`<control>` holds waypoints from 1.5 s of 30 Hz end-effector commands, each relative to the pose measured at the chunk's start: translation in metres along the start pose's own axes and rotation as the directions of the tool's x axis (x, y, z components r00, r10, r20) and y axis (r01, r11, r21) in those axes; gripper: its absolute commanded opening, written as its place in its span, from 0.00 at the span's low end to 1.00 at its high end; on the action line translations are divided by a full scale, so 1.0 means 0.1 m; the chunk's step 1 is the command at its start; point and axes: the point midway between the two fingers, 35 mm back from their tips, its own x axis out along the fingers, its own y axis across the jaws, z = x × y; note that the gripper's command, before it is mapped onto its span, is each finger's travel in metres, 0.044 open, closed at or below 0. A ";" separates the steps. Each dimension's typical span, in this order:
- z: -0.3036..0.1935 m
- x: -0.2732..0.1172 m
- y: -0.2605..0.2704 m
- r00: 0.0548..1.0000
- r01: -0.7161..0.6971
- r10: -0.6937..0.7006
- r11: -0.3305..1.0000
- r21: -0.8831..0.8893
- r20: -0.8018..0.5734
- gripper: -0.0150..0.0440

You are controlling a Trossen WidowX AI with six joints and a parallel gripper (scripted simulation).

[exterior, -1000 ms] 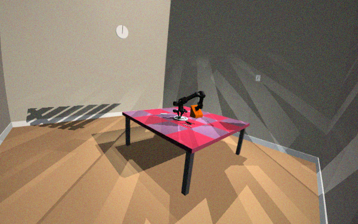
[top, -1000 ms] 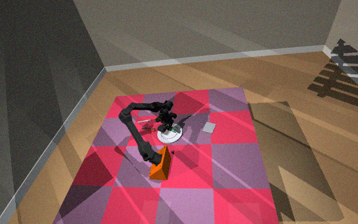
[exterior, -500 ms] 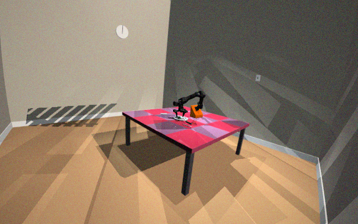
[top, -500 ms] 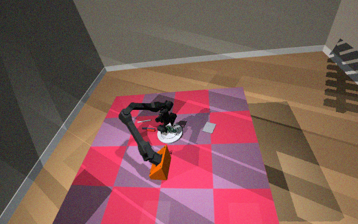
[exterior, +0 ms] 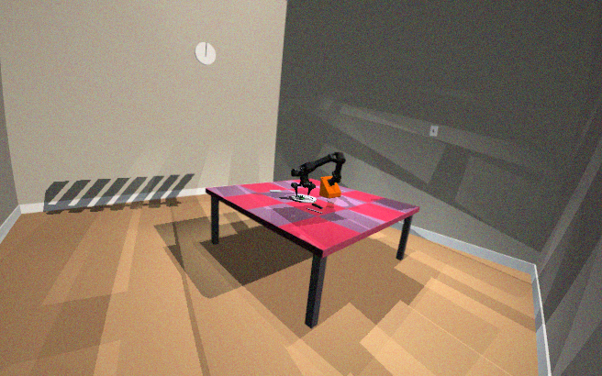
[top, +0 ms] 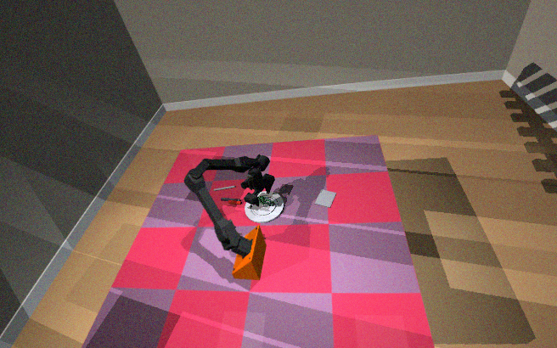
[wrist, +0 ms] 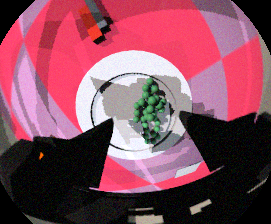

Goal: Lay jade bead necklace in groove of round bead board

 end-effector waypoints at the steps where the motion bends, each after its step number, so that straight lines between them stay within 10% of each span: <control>1: 0.00 -0.01 0.00 1.000 0.002 -0.002 1.000 -0.002 -0.002 1.00; 29: 0.00 -0.01 0.00 1.000 0.002 -0.002 1.000 -0.002 -0.002 1.00; 34: -0.22 -0.17 -0.01 1.000 0.003 -0.003 1.000 -0.011 -0.005 0.78; 45: -0.29 -0.16 -0.03 1.000 0.012 -0.012 1.000 -0.020 -0.004 0.78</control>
